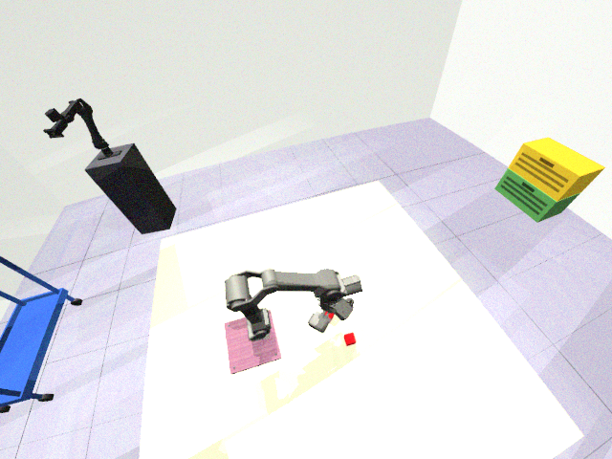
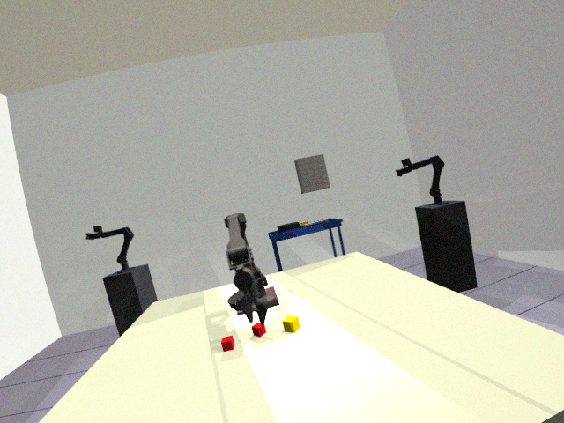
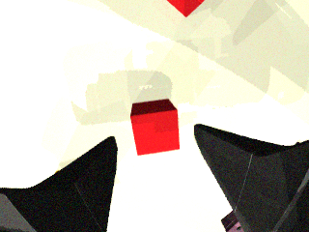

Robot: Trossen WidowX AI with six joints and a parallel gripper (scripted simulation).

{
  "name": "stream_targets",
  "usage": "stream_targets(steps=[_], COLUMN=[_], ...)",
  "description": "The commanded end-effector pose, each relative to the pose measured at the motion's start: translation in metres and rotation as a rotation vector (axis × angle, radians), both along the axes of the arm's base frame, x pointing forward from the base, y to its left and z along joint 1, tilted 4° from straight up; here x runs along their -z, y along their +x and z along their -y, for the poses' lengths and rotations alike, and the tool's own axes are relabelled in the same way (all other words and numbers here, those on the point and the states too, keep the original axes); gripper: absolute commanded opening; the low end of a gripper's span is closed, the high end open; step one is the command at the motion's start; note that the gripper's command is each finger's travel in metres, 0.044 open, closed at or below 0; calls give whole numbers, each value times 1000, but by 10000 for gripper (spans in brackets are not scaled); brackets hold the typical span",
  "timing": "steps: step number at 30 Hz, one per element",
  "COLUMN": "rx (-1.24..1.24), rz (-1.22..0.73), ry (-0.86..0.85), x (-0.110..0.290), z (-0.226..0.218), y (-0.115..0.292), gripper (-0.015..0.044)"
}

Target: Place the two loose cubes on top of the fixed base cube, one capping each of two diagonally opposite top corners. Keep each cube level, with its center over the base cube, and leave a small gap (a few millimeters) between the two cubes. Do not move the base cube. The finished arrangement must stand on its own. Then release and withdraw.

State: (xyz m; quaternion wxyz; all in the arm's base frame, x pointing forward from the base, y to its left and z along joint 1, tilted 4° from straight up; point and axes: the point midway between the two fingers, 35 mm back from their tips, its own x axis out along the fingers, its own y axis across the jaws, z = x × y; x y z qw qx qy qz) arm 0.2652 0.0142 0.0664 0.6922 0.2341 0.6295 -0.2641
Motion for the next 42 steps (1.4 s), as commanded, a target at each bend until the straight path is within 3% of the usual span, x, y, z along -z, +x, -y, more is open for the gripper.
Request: stream_targets(steps=[1,12,18,42], rx=[-7,-4,-4,-4], rz=[-12,-12,-12,-11], ry=[3,2,2,3], x=[9,24,24,-36], z=[0,1,1,-4], y=[-1,-1,-1,2], gripper=[265,265,108,105])
